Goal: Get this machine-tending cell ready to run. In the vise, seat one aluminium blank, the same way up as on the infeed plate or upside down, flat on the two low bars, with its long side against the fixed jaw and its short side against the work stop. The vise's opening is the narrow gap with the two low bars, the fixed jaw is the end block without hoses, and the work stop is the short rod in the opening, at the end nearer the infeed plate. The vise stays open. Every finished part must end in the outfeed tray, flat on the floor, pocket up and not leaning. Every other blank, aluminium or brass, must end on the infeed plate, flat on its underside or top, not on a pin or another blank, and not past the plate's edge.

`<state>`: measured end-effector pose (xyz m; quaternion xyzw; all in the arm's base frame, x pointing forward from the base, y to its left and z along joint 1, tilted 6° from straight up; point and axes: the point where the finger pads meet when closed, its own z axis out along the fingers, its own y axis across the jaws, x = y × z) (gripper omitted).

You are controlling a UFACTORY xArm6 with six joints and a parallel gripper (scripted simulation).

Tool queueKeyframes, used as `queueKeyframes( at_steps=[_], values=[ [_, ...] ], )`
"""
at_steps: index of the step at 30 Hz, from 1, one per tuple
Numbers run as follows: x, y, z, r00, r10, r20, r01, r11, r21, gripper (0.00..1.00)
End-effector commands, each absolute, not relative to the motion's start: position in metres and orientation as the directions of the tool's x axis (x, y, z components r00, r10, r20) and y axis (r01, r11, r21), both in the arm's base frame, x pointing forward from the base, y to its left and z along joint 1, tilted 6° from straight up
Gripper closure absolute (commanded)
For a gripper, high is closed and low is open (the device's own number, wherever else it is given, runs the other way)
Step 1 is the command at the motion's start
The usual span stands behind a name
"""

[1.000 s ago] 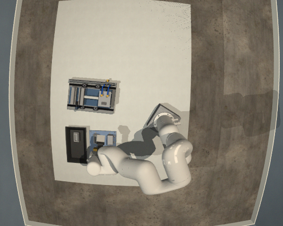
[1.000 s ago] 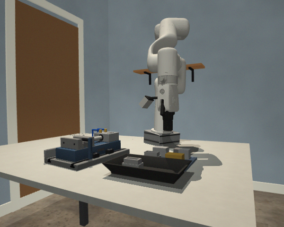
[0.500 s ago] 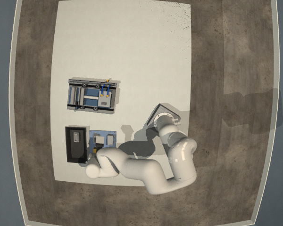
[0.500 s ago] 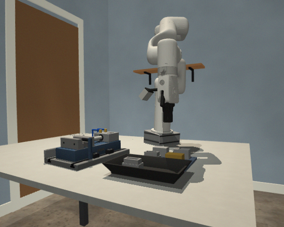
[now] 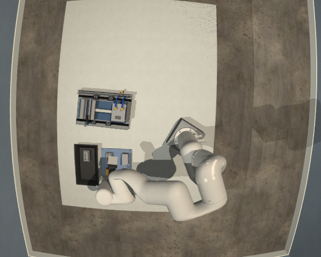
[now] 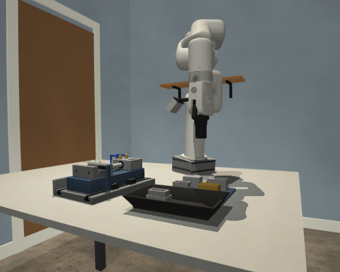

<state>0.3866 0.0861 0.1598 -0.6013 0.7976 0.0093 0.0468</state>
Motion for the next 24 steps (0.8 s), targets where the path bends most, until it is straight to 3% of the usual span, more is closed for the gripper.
queueKeyframes(
  at_steps=[1, 5, 24],
  values=[
    [0.388, 0.086, 0.164, -0.272, -0.958, -0.088, -0.96, 0.277, -0.045, 1.0],
    [0.391, 0.086, 0.165, -0.272, -0.958, -0.088, -0.96, 0.277, -0.045, 1.0],
    [0.526, 0.061, 0.176, -0.272, -0.958, -0.087, -0.96, 0.277, -0.042, 1.0]
  ],
)
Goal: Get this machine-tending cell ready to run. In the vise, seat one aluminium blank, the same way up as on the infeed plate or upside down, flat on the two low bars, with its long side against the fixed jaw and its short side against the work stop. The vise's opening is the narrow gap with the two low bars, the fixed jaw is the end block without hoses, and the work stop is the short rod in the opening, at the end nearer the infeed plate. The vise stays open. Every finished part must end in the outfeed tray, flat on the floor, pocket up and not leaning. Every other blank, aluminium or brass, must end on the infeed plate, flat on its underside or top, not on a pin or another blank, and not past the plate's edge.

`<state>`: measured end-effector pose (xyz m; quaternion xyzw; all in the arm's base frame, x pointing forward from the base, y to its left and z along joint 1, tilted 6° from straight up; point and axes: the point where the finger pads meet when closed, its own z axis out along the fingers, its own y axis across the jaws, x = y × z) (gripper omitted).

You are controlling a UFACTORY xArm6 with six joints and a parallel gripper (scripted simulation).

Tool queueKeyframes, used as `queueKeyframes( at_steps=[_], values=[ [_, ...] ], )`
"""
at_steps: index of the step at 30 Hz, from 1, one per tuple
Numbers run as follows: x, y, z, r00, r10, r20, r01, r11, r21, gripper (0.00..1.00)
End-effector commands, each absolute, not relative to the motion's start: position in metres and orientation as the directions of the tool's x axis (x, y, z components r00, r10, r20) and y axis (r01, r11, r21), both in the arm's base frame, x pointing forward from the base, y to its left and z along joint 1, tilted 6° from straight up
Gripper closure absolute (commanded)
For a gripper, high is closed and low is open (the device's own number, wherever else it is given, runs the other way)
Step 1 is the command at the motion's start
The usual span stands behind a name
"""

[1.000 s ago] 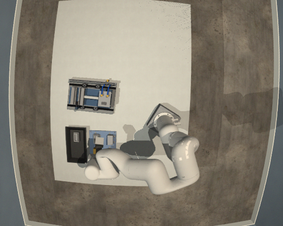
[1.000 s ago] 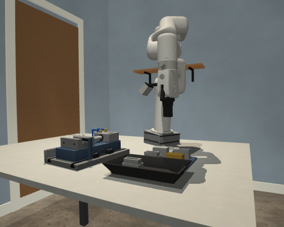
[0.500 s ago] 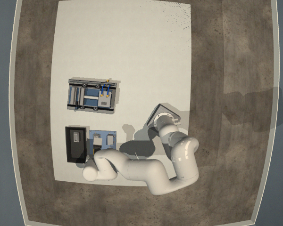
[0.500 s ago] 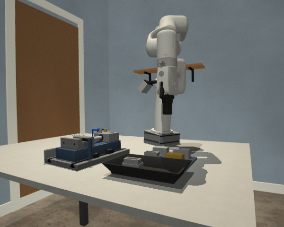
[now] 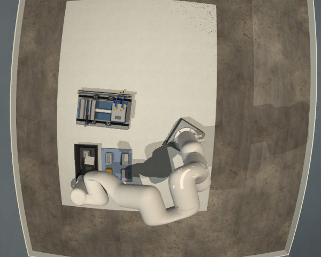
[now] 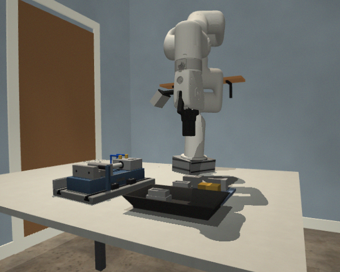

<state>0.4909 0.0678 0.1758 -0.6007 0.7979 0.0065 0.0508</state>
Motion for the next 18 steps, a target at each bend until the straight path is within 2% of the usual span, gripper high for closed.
queueKeyframes(
  at_steps=[1, 6, 18],
  values=[
    [0.533, 0.059, 0.175, -0.272, -0.958, -0.087, -0.96, 0.277, -0.041, 1.0],
    [0.552, 0.052, 0.172, -0.272, -0.958, -0.087, -0.96, 0.276, -0.041, 1.0],
    [0.553, 0.052, 0.17, -0.272, -0.958, -0.087, -0.96, 0.276, -0.041, 1.0]
  ],
)
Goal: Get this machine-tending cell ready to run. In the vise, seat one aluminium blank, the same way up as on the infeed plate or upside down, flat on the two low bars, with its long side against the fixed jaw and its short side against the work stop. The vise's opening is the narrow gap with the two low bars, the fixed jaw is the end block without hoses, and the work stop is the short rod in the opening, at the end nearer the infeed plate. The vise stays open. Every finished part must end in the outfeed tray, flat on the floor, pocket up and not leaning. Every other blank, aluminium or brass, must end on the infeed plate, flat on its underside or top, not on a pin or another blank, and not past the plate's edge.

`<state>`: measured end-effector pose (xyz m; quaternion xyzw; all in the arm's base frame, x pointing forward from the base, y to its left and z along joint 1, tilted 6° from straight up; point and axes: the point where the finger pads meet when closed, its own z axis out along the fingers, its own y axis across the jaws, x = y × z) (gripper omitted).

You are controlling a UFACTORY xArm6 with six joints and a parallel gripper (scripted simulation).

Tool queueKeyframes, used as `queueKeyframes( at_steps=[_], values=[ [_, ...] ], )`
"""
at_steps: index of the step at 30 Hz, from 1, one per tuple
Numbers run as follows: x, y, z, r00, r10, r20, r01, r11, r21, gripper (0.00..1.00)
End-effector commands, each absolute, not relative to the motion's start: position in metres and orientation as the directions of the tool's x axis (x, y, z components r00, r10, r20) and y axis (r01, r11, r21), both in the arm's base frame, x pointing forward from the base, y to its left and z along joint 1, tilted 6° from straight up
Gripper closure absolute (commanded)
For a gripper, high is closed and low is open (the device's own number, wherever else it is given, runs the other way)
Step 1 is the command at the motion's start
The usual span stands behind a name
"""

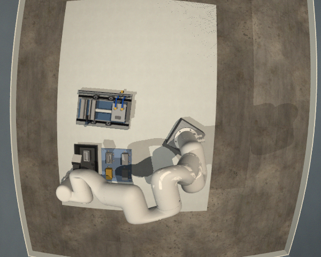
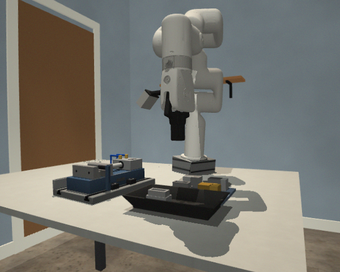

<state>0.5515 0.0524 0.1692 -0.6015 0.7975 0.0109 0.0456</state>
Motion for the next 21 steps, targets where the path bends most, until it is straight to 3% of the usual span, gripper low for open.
queueKeyframes(
  at_steps=[1, 21],
  values=[
    [0.553, 0.052, 0.17, -0.272, -0.958, -0.087, -0.96, 0.276, -0.041, 1.0],
    [0.555, 0.054, 0.146, -0.272, -0.958, -0.087, -0.96, 0.276, -0.041, 1.0]
  ],
)
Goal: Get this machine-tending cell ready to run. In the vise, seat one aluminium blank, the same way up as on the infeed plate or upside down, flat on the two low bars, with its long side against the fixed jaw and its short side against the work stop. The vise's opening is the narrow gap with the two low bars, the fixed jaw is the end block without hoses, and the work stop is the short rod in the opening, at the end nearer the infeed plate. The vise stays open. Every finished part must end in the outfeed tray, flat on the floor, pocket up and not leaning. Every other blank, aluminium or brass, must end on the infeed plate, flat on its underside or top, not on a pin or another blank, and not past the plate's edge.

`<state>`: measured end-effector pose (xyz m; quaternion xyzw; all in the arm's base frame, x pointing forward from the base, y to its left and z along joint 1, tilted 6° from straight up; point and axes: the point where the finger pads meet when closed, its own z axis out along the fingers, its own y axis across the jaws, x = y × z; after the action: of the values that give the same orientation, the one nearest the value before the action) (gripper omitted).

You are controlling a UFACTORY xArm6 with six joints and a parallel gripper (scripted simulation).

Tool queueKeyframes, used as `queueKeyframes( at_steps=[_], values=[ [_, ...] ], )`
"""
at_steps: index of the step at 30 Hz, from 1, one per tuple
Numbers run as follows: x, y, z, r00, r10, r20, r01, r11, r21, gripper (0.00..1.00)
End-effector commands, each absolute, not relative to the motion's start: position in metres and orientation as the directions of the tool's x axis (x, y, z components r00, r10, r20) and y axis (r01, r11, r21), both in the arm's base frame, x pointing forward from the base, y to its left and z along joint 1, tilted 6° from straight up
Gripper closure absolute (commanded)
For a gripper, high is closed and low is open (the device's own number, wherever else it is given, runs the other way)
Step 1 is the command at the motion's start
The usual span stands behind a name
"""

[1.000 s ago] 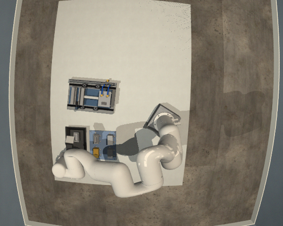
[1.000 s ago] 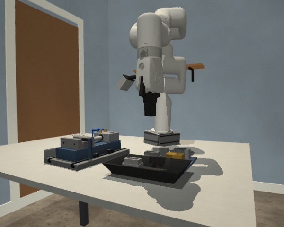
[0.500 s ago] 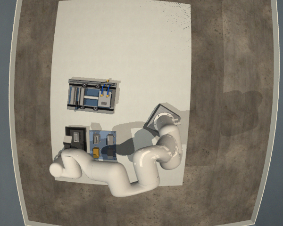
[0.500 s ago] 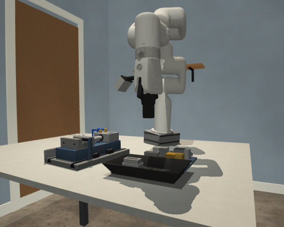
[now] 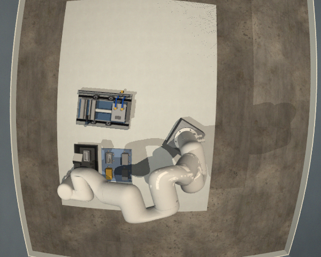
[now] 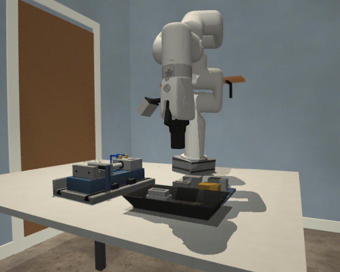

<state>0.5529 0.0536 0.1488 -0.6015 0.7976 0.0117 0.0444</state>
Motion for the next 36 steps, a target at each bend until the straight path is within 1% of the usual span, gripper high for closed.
queueKeyframes(
  at_steps=[1, 13, 36],
  values=[
    [0.555, 0.054, 0.144, -0.272, -0.958, -0.087, -0.96, 0.276, -0.041, 1.0],
    [0.557, 0.056, 0.121, -0.272, -0.958, -0.087, -0.96, 0.276, -0.041, 1.0],
    [0.558, 0.057, 0.107, -0.272, -0.958, -0.087, -0.96, 0.276, -0.041, 1.0]
  ],
)
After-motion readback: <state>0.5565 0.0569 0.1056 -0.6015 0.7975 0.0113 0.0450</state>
